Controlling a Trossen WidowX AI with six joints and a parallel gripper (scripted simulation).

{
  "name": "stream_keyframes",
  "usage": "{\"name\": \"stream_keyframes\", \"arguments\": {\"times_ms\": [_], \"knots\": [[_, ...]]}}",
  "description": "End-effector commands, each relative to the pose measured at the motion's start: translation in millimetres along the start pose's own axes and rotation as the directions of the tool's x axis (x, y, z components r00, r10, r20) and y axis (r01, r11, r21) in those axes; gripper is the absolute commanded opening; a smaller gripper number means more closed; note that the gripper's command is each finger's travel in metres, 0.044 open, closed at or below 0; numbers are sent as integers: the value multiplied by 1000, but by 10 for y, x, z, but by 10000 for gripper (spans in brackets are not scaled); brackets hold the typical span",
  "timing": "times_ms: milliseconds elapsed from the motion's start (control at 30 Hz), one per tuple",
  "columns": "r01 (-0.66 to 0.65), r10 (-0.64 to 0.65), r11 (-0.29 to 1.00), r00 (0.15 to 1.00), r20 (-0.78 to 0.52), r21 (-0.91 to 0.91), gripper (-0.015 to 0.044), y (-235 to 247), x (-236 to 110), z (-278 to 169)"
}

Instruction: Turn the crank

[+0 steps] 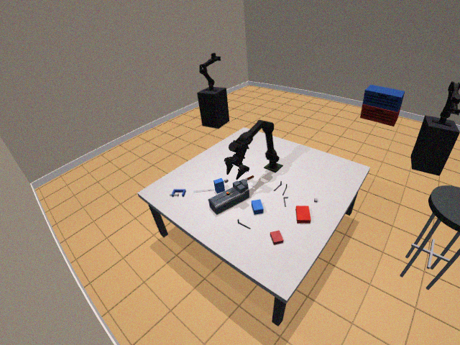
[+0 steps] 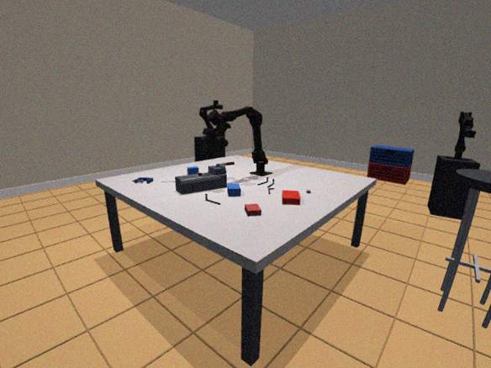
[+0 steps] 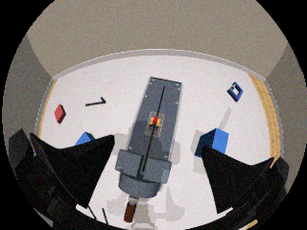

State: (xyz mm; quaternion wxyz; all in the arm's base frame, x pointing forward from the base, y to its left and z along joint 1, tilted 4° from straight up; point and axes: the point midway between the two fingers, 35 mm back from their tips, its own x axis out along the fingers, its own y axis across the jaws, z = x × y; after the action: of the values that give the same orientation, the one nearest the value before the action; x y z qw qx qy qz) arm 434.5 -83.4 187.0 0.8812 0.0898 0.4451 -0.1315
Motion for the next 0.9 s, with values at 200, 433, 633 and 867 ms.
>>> {"name": "stream_keyframes", "arguments": {"times_ms": [200,433,633,867], "knots": [[-1,1,1000,1000,-27,-5,440,-21,206,-182],[-1,1,1000,1000,-27,-5,440,-21,206,-182],[-1,1,1000,1000,-27,-5,440,-21,206,-182],[-1,1,1000,1000,-23,0,440,6,-22,0]]}}
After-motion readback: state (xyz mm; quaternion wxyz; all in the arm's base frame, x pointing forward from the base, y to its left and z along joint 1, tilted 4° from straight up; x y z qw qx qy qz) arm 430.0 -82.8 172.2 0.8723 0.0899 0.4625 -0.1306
